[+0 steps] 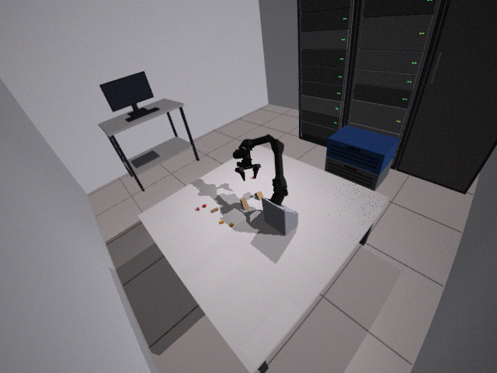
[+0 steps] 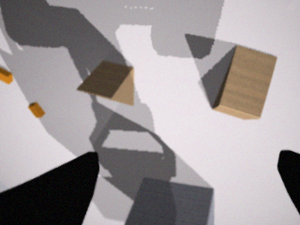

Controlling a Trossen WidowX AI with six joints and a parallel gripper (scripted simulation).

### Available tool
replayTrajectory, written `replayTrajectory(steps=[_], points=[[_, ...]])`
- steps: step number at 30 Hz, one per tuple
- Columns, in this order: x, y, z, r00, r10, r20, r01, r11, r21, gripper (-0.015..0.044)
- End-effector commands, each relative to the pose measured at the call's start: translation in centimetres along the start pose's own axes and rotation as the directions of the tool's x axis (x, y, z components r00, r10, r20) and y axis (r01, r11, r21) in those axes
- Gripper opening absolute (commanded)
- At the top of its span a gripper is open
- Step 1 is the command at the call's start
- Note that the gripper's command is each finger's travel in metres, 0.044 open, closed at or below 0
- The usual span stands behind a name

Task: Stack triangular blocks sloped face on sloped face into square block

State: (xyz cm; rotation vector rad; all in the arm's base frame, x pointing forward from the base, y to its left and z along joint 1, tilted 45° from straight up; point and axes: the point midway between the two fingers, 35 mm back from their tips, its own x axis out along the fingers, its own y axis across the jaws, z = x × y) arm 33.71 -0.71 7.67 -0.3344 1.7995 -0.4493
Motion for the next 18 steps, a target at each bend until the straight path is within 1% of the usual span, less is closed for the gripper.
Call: replayTrajectory(steps=[1,11,13,18], points=[[3.5,-4.5,1.9,0.983,-0.130,-0.133,0.166,0.936,0.311,0.0440],[3.6,-4.5,1.9,0.982,-0.130,-0.134,0.166,0.936,0.311,0.0440],[4.5,-4.7,1.9,0.982,-0.132,-0.138,0.169,0.937,0.306,0.0440],[8.3,-5.3,1.7,0.978,-0.140,-0.157,0.181,0.940,0.289,0.0440]])
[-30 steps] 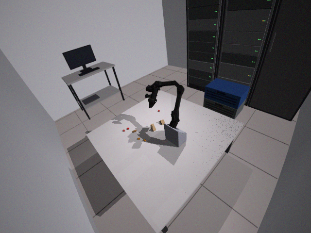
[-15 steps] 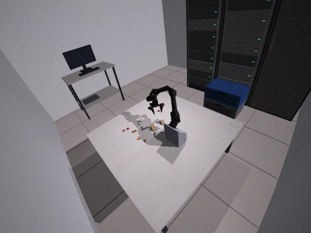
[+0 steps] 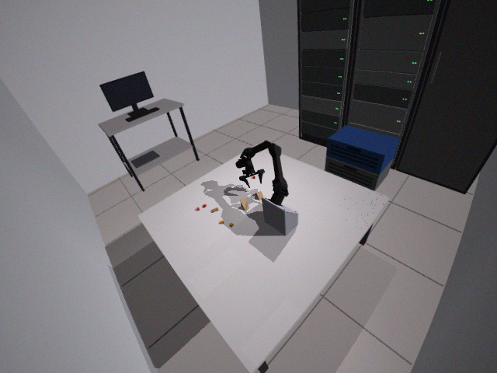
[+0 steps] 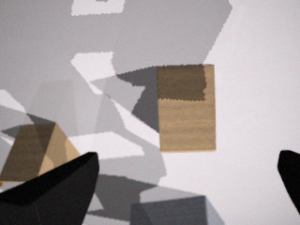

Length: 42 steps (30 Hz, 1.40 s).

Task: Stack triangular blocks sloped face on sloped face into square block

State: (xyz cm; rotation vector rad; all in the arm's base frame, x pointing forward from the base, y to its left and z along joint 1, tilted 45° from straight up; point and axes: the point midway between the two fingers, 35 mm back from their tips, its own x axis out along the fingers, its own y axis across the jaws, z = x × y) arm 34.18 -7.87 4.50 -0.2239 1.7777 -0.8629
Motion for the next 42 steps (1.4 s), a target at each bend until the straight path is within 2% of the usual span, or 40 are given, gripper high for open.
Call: replayTrajectory(steps=[1,7,18,29,35,39,42], points=[[3.4,-0.2,0.0,0.999,-0.023,-0.027,0.022,1.000,-0.018,0.0440],[7.4,-0.3,-0.4,0.998,-0.037,-0.046,0.036,0.999,-0.037,0.0440],[7.4,-0.4,-0.3,0.998,-0.038,-0.046,0.036,0.999,-0.037,0.0440],[7.3,-0.4,-0.3,0.998,-0.032,-0.047,0.030,0.999,-0.032,0.0151],[7.3,-0.4,-0.3,0.998,-0.032,-0.047,0.030,0.999,-0.032,0.0111],[7.2,-0.4,-0.3,0.998,-0.032,-0.047,0.030,0.999,-0.032,0.0006],[6.3,-0.3,-0.8,0.998,-0.030,-0.047,0.028,0.999,-0.033,0.0000]])
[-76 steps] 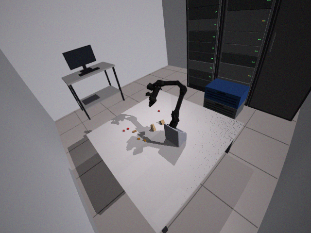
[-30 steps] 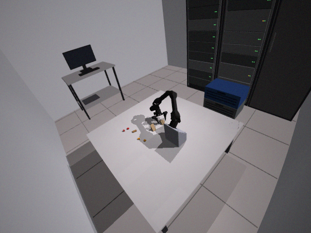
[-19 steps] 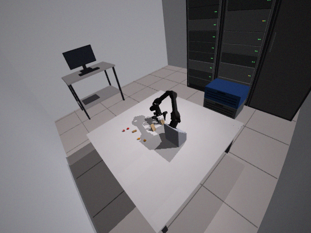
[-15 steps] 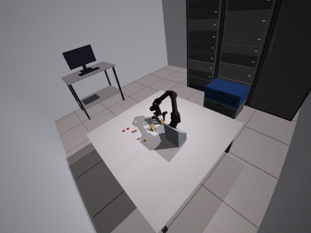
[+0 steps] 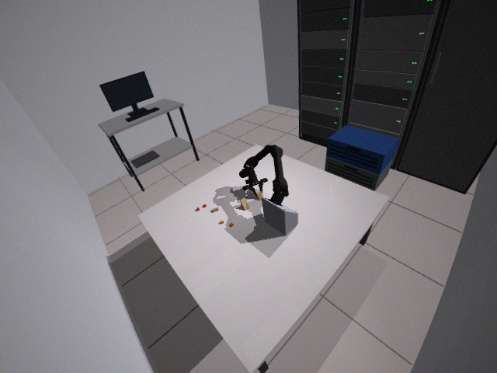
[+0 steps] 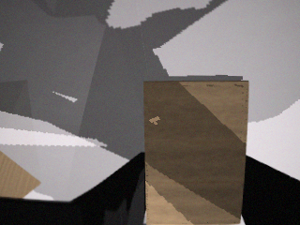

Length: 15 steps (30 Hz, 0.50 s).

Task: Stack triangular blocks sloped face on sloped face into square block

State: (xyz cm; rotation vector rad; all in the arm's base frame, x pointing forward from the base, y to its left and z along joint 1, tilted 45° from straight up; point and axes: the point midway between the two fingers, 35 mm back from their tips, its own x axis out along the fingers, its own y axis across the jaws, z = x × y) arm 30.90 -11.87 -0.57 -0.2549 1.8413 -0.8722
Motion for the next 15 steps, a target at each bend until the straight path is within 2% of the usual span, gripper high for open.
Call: replayTrajectory(steps=[1,15], points=[[-1.3,0.2,-0.6,1.000,0.005,0.005,-0.005,1.000,-0.001,0.0000],[-6.9,0.2,-4.5,1.000,0.008,0.004,-0.008,1.000,-0.002,0.0000]])
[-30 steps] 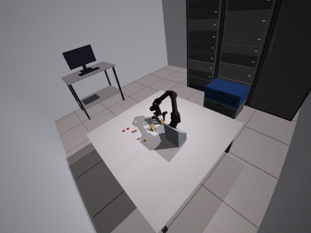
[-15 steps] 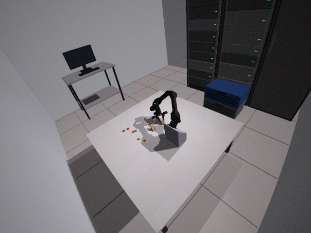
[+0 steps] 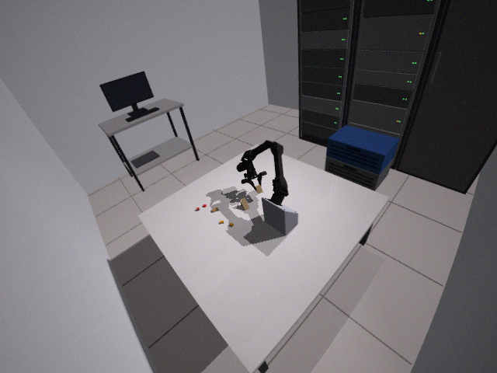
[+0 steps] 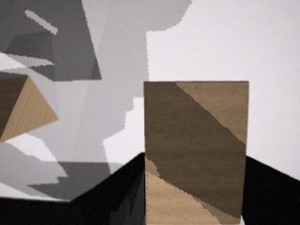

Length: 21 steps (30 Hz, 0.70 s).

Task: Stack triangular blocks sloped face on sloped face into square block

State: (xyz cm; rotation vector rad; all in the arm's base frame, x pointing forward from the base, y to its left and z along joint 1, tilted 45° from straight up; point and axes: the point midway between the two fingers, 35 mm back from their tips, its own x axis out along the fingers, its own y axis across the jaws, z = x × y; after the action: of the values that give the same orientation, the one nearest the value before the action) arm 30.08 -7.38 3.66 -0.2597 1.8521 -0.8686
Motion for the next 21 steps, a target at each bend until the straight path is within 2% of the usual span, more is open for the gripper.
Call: replayTrajectory(steps=[1,15,21], points=[[-2.12,-0.03,-1.28,1.000,0.011,0.011,-0.011,1.000,0.006,0.0000],[-2.64,-0.13,-1.95,1.000,0.002,0.009,-0.002,1.000,0.002,0.0000],[-2.50,0.08,-1.98,0.995,0.015,0.101,-0.014,1.000,-0.017,0.0000]])
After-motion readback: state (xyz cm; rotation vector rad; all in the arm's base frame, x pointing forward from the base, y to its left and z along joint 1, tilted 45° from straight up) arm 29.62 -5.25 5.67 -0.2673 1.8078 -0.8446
